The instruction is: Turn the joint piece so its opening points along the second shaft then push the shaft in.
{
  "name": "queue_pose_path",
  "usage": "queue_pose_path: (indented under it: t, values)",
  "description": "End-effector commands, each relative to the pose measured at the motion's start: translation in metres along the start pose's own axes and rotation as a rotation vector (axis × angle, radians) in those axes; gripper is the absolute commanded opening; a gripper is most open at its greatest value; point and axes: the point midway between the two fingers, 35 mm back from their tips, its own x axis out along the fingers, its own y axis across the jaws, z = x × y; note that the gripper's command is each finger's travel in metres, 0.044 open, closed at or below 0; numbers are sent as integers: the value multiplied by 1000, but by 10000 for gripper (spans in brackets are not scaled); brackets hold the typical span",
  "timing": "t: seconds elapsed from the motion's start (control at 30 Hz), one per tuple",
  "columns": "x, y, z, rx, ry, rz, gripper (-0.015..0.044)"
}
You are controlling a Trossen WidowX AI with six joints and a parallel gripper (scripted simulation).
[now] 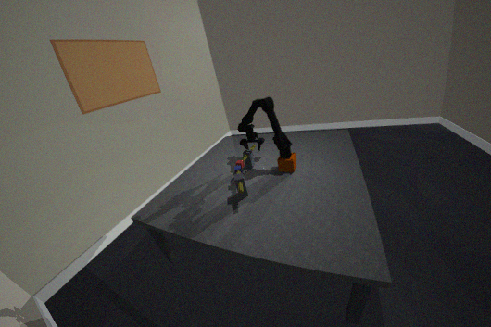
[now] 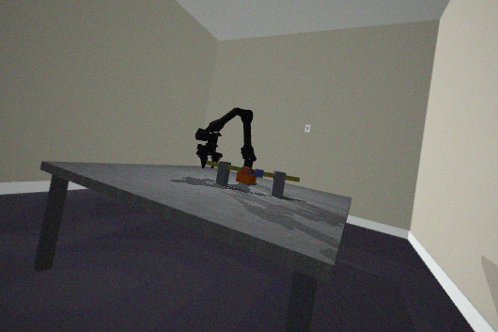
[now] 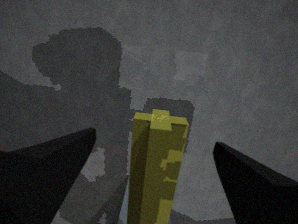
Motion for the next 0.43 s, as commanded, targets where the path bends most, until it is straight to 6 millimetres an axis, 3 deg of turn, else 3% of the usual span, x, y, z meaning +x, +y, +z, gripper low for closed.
queue_pose_path:
  t: [0.0,0.17,0.27,0.4]
  values:
    - [0,0,0,-1,0,-1,440]
    - [-2,0,0,-1,1,-1,440]
    - [-27,0,0,-1,6,1,440]
    - [-29,0,0,-1,7,2,440]
